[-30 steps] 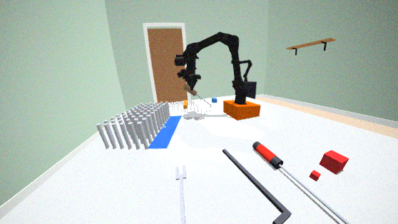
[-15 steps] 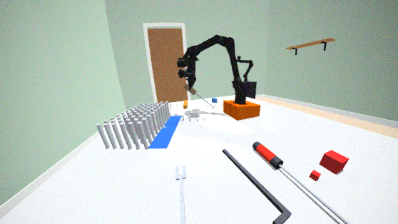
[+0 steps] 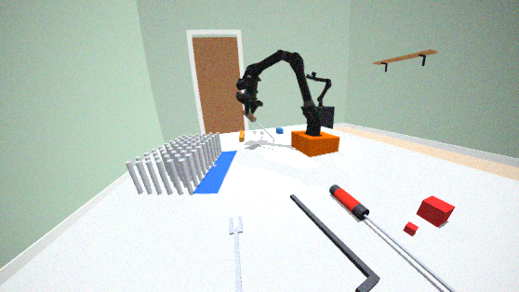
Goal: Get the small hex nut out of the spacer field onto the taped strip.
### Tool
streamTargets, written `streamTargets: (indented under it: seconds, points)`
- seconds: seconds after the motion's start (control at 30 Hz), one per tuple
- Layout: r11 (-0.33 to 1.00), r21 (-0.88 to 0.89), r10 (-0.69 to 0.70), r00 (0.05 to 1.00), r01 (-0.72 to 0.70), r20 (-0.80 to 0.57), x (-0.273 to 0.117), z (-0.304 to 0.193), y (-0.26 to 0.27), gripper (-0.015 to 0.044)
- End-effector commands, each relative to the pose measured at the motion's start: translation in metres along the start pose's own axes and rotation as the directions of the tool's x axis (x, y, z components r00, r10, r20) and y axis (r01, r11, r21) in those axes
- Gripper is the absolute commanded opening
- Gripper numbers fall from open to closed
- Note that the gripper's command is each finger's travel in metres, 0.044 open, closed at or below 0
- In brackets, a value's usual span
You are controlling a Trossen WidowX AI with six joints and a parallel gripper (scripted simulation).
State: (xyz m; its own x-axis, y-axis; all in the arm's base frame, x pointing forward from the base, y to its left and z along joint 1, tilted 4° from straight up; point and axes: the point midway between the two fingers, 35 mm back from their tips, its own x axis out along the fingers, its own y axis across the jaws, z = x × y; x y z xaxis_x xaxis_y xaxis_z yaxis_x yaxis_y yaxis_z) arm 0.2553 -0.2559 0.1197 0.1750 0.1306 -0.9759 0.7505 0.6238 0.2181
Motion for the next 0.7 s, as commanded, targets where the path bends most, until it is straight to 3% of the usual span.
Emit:
streamTargets:
  seconds: [0.0, 0.4, 0.67]
  points:
    - [0.987, 0.157, 0.039, 0.999, -0.040, 0.011, -0.006, 0.007, -0.014, 0.0000]
    - [0.891, 0.436, 0.111, 0.992, -0.124, 0.055, -0.018, 0.018, -0.051, 0.0000]
    - [0.738, 0.651, 0.164, 0.983, -0.178, 0.083, -0.026, 0.023, -0.077, 0.0000]
